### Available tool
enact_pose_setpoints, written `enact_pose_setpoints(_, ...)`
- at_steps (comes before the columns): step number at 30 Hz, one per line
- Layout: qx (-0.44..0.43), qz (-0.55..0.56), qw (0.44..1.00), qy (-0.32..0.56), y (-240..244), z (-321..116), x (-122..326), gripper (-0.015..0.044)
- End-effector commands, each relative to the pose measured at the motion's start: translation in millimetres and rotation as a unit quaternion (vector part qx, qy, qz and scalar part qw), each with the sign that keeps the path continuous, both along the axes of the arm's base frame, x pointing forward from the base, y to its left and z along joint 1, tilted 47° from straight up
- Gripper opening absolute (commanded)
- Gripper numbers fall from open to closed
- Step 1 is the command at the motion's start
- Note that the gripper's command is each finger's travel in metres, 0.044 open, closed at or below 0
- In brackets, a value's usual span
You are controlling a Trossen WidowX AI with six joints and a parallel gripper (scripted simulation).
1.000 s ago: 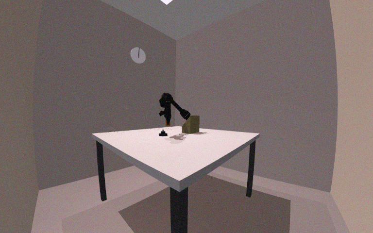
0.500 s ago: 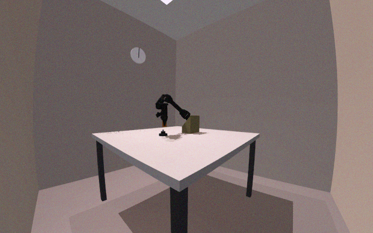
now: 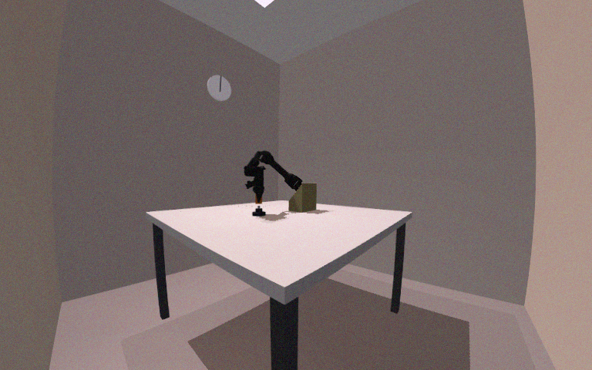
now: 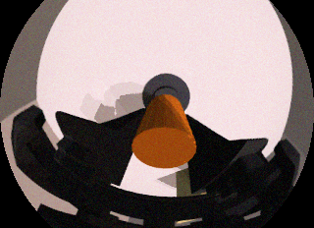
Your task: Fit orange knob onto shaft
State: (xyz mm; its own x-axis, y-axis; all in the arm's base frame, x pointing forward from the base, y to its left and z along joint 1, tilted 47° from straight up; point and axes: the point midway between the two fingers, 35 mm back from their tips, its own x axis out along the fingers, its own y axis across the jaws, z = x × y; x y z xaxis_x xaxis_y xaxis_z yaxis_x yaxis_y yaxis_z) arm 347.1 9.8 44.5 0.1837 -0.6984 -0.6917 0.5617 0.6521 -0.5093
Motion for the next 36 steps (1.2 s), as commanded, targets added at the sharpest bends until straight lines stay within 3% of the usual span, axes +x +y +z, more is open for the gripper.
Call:
enact_pose_setpoints(1, -0.003, 0.002, 1.000, 0.003, -8.8, -6.8, 1.0, 0.0000)
enact_pose_setpoints(36, -0.002, -0.001, 1.000, 0.000, -12.1, -7.7, 2.2, 0.0000)
